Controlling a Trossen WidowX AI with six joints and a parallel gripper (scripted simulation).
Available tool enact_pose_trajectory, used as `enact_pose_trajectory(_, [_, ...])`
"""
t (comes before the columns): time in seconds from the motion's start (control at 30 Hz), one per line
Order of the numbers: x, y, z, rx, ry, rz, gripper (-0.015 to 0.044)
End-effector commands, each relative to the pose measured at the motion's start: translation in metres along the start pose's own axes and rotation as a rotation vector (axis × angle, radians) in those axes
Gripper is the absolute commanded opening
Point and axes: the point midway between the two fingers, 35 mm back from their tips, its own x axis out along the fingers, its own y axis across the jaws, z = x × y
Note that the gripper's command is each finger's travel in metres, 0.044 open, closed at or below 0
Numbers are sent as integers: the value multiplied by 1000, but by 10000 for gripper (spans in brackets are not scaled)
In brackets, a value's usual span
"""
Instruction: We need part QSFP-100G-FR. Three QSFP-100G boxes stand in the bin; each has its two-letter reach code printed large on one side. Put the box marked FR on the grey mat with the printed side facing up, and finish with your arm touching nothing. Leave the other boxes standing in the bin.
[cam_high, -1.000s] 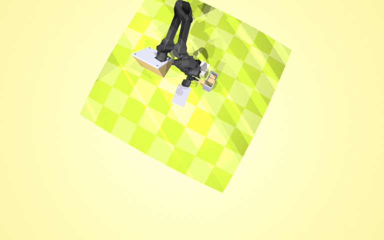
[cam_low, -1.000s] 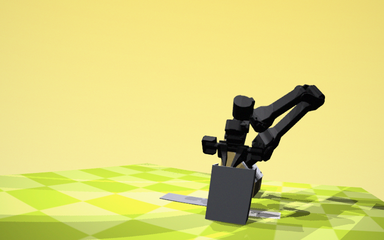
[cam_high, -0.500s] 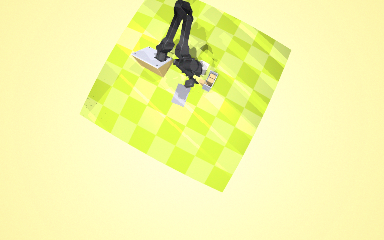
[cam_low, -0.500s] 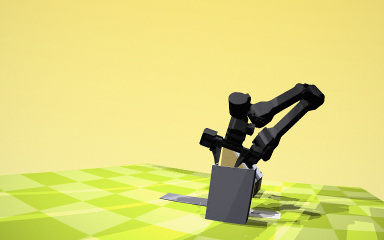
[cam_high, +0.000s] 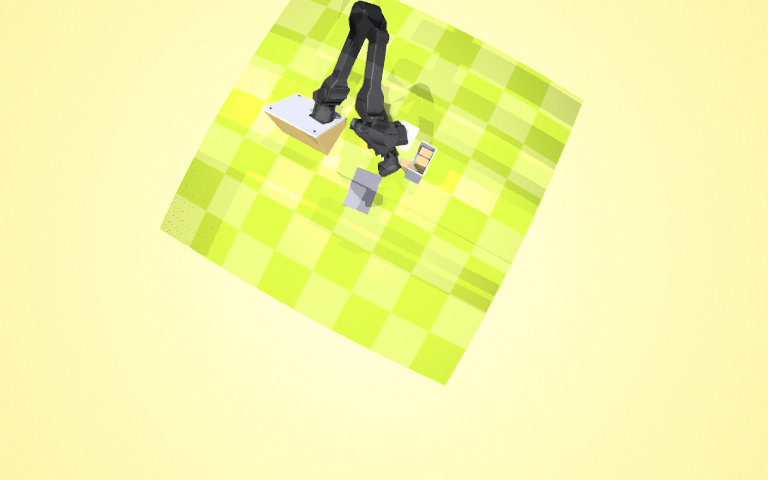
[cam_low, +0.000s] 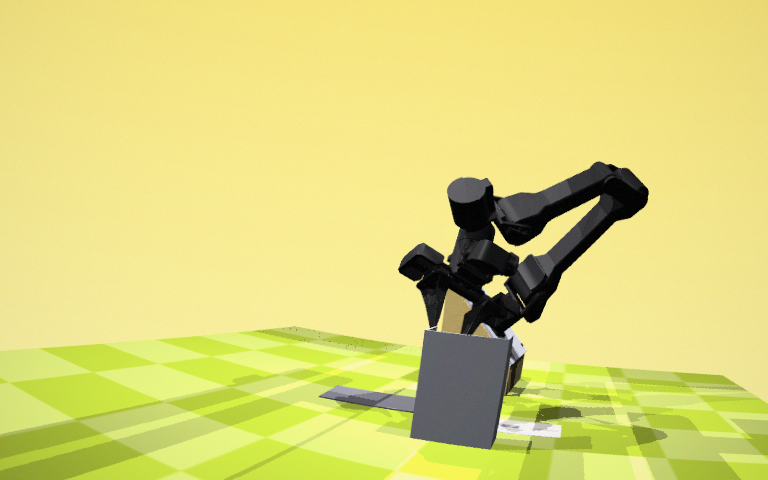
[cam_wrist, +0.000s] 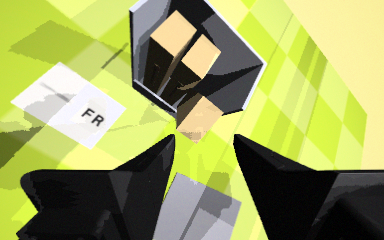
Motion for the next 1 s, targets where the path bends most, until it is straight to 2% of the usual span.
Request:
enact_pose_trajectory(0.0, [-1,-2,0,-105,18,12,236])
enact_pose_trajectory(0.97, [-10,-5,13,-767,53,136,236])
